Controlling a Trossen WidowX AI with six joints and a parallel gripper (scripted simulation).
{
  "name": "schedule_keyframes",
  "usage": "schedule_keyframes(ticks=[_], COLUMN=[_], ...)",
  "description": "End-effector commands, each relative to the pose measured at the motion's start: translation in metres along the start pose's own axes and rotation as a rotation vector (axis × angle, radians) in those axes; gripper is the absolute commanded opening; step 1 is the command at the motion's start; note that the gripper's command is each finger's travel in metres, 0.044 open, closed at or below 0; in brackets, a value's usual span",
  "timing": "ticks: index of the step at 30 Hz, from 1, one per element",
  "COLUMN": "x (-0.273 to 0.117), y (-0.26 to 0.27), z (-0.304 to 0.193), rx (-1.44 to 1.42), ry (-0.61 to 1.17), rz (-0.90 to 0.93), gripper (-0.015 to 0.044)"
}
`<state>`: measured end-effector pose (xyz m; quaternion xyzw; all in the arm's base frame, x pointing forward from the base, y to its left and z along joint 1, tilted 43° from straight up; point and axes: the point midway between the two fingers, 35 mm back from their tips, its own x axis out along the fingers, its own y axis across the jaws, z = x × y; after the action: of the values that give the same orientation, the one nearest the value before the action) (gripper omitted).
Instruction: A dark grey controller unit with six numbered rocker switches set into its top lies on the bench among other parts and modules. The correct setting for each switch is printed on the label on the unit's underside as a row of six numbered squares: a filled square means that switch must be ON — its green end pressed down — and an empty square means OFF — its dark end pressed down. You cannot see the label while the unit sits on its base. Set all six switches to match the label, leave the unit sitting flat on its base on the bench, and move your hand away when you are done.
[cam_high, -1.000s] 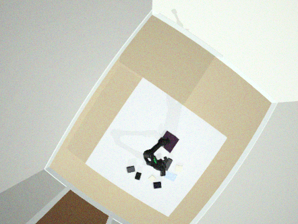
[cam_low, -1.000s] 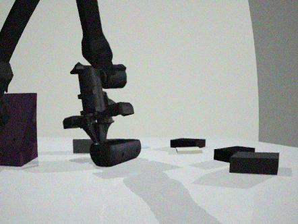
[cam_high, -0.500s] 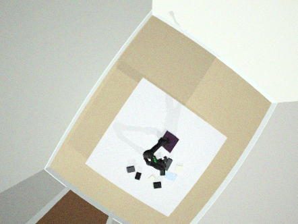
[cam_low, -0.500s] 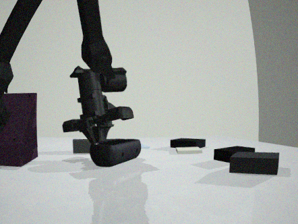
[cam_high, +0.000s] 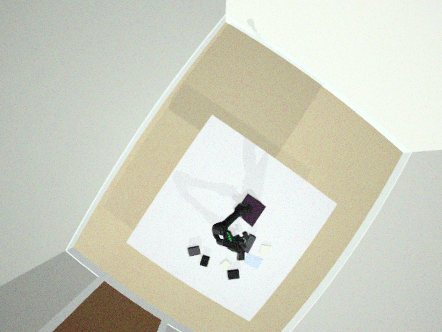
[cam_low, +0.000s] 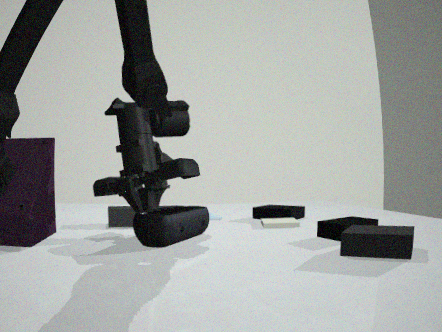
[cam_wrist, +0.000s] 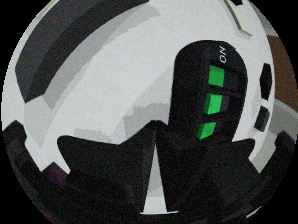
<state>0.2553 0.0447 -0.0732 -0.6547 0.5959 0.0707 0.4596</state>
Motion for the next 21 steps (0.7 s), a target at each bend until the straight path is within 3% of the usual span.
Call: schedule_keyframes(ticks=[1, 16, 21], x=[0.002, 0.006, -0.039], y=[-0.009, -0.028, -0.007], z=[0.0, 0.0, 0.0], rx=[0.011, 0.012, 0.007], ry=[0.002, 0.002, 0.0], rz=[-0.006, -0.007, -0.003], gripper=[0.0, 0.0, 0.0])
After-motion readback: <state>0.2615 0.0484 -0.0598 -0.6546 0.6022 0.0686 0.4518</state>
